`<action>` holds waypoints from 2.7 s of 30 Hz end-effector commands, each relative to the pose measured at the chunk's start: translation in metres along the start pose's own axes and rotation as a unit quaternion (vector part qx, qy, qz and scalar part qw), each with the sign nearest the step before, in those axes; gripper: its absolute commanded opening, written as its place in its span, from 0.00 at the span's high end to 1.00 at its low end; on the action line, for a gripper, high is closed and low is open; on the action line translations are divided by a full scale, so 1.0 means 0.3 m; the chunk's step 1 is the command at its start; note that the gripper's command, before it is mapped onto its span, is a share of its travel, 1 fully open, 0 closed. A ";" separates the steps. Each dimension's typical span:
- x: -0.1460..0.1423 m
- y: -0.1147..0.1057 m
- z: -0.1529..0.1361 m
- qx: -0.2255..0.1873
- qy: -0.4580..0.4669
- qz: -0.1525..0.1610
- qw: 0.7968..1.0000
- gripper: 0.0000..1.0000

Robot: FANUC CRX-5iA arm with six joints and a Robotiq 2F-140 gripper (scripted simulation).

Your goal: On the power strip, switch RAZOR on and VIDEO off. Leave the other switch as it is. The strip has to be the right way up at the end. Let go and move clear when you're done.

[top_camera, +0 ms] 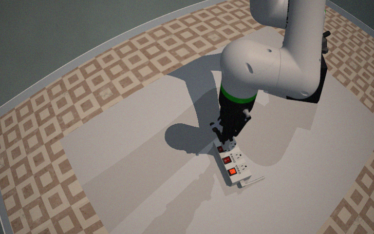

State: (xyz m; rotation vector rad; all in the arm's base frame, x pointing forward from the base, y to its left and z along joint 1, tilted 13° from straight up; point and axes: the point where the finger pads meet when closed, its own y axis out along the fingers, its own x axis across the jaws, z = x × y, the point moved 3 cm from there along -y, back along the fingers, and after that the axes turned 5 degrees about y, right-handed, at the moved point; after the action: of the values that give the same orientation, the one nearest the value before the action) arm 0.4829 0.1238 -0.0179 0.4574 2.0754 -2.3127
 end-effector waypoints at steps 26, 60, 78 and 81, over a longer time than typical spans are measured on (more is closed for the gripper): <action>0.000 0.001 0.000 0.000 0.000 0.000 1.000 1.00; 0.000 0.031 0.000 0.000 0.000 0.000 1.000 1.00; -0.001 0.012 0.000 0.000 0.000 0.000 1.000 1.00; -0.001 -0.013 0.000 0.000 0.000 0.000 1.000 1.00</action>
State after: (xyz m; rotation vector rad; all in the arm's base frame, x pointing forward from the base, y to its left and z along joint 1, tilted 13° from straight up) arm 0.4829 0.1238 -0.0177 0.4575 2.0755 -2.3126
